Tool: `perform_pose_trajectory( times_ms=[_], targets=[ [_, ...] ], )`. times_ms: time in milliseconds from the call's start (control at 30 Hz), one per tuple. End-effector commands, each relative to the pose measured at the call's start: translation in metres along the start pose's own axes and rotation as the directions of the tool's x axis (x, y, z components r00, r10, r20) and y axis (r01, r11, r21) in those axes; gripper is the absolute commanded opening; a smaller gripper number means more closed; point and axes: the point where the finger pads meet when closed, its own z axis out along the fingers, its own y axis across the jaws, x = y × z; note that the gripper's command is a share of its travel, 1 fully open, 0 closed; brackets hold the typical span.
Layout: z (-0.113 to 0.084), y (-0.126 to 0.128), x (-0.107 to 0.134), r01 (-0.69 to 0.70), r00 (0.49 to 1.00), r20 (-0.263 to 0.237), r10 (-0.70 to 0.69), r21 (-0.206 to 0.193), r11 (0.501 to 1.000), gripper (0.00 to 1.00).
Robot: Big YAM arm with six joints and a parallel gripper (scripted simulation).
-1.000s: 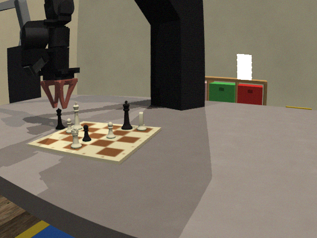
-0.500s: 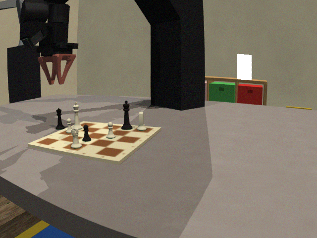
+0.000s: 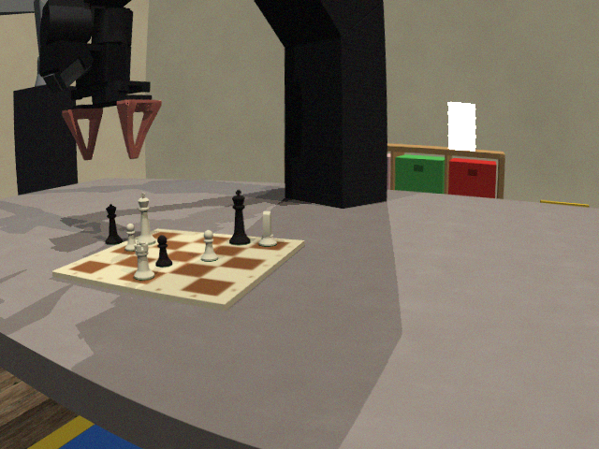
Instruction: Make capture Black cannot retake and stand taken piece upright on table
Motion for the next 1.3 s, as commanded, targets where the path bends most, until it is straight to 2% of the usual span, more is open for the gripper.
perform_pose_trajectory(
  times_ms=[0,400,533,633,700,800,933,1200,1267],
  targets=[
    [0.003,0.009,0.006,-0.002,1.000,-0.021,0.002,-0.015,1.000,1.00],
    [0.003,0.011,0.004,-0.007,1.000,-0.020,0.007,-0.015,1.000,1.00],
    [0.005,0.018,-0.002,-0.076,0.997,-0.014,0.076,-0.011,0.997,1.00],
    [0.008,0.032,-0.008,-0.188,0.982,-0.010,0.188,-0.009,0.982,1.00],
    [0.008,0.032,-0.008,-0.188,0.982,-0.010,0.188,-0.009,0.982,1.00],
    [0.011,0.054,-0.016,-0.344,0.939,-0.003,0.344,-0.008,0.939,1.00],
    [0.014,0.091,-0.022,-0.540,0.841,-0.007,0.540,-0.007,0.841,1.00],
    [0.016,0.162,-0.026,-0.763,0.646,-0.013,0.763,-0.006,0.646,1.00],
    [0.016,0.162,-0.026,-0.763,0.646,-0.013,0.763,-0.006,0.646,1.00]
  ],
)
